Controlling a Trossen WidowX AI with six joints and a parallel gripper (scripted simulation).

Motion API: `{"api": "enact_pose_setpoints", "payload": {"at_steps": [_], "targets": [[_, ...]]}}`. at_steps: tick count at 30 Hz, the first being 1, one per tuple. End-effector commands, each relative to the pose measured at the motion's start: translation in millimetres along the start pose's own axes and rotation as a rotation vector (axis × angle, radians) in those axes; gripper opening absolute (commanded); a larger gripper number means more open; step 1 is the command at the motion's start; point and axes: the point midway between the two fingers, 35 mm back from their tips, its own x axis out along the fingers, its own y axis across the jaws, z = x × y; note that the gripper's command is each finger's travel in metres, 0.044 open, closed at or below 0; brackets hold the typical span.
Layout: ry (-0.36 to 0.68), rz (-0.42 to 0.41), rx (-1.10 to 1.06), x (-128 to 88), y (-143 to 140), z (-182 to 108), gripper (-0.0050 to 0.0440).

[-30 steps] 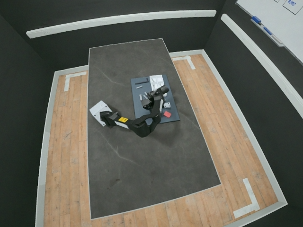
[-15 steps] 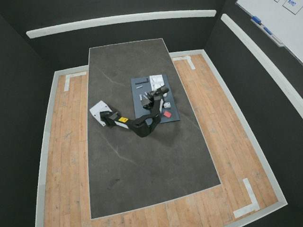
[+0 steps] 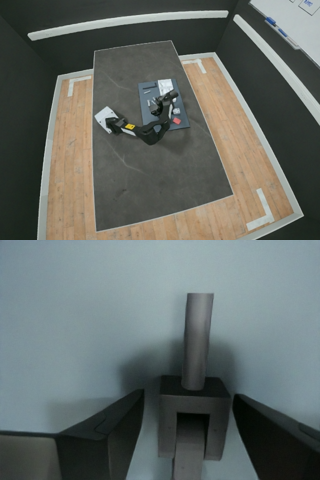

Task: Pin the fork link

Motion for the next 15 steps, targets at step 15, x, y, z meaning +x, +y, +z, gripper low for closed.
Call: {"api": "enact_pose_setpoints", "payload": {"at_steps": [15], "targets": [[0.024, -0.011, 0.028, -24.8, 3.1, -7.6, 0.0250]]}}
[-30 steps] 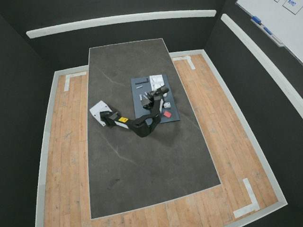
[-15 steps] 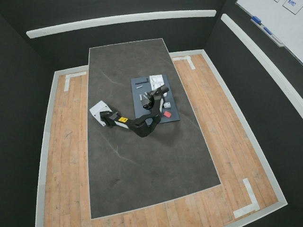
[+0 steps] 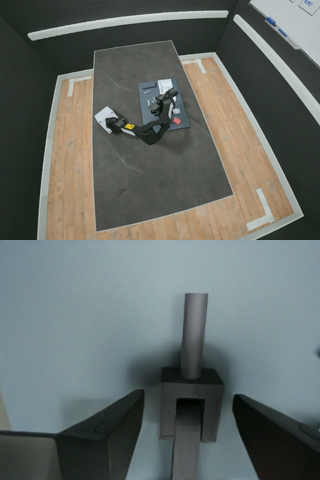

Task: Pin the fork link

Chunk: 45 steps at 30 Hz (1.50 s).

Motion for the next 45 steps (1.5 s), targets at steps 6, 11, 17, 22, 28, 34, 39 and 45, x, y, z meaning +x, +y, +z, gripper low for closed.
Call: {"api": "enact_pose_setpoints", "payload": {"at_steps": [6, 11, 17, 22, 28, 34, 39, 45], "targets": [[0.022, -0.011, 0.027, -18.2, 2.8, -7.1, 0.0250], [0.021, -0.011, 0.025, -21.1, 2.5, -6.8, 0.0250], [0.021, -0.011, 0.026, -26.2, 2.5, -6.8, 0.0250], [0.021, -0.011, 0.026, -28.6, 2.5, -6.8, 0.0250], [0.020, -0.011, 0.023, -29.0, 2.4, -5.7, 0.0250], [0.020, -0.011, 0.023, -29.2, 2.3, -5.8, 0.0250], [0.020, -0.011, 0.023, -29.2, 2.3, -5.8, 0.0250], [0.020, -0.011, 0.023, -29.2, 2.3, -5.8, 0.0250]]}}
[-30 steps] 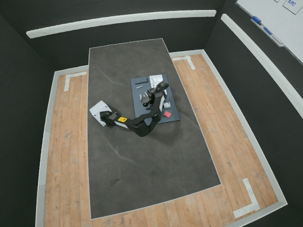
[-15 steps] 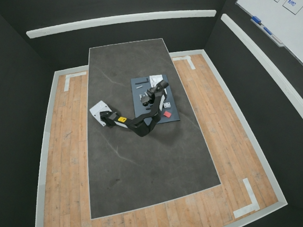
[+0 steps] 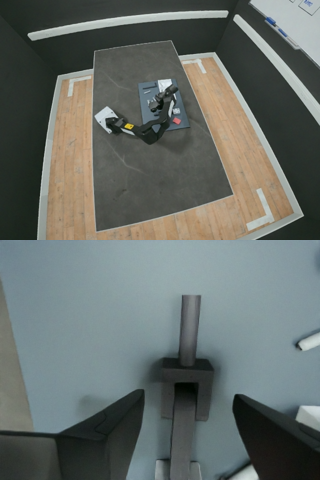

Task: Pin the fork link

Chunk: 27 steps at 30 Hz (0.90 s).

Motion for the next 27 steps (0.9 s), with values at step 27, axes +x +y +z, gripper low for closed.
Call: {"api": "enact_pose_setpoints", "payload": {"at_steps": [27], "targets": [[0.022, -0.012, 0.034, -7.3, 2.2, -7.2, 0.0250]]}}
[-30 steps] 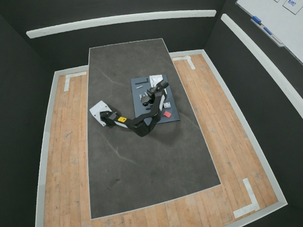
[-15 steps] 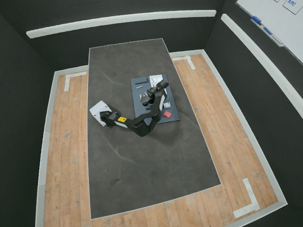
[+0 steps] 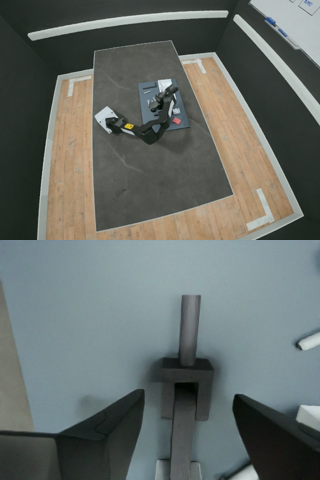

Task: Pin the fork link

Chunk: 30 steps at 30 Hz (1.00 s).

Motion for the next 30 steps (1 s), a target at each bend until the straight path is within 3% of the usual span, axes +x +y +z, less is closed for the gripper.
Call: {"api": "enact_pose_setpoints", "payload": {"at_steps": [1, 9, 19, 21, 30], "targets": [[0.021, -0.011, 0.036, -7.1, 1.8, -7.2, 0.0250], [0.014, -0.007, 0.109, -5.2, -1.6, -7.9, 0.0250], [0.012, -0.010, 0.498, -6.0, -7.1, -18.8, 0.0250], [0.012, -0.010, 0.498, -6.0, -7.1, -18.8, 0.0250], [0.008, -0.012, 1.112, -6.9, -16.0, -35.4, 0.0250]]}}
